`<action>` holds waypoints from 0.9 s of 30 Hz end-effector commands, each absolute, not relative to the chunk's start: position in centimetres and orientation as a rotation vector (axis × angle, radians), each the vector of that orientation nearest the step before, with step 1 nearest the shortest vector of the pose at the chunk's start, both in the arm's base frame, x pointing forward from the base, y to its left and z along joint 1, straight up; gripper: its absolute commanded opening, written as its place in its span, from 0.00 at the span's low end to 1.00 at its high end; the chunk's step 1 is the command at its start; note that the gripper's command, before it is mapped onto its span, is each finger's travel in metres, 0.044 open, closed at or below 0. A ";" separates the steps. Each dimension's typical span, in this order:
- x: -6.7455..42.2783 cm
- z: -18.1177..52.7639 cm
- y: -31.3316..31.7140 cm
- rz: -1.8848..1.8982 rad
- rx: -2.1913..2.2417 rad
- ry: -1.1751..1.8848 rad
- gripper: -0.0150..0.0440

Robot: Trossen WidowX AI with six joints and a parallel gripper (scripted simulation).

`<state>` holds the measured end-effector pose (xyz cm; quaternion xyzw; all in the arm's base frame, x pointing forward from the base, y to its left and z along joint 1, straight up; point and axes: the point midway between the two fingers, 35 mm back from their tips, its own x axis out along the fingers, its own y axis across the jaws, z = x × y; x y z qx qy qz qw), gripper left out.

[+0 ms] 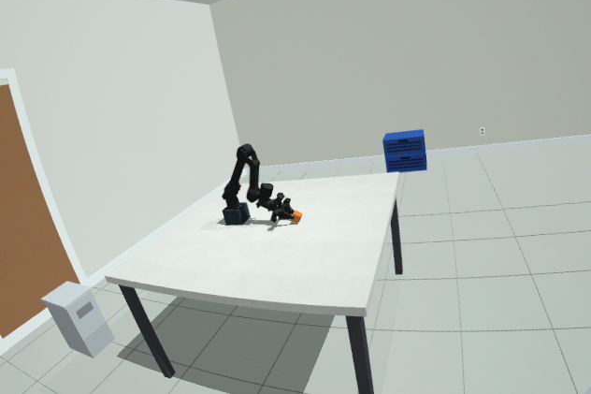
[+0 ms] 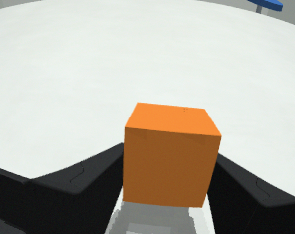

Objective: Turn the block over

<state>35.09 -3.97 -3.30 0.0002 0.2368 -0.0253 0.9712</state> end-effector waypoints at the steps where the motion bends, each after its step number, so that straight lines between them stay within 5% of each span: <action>1: 35.1 -3.3 -3.9 -0.048 0.007 0.475 0.34; 16: 35.1 -3.3 -3.9 -0.048 0.007 0.475 1.00; 27: 35.1 -3.3 -3.9 -0.048 0.007 0.475 1.00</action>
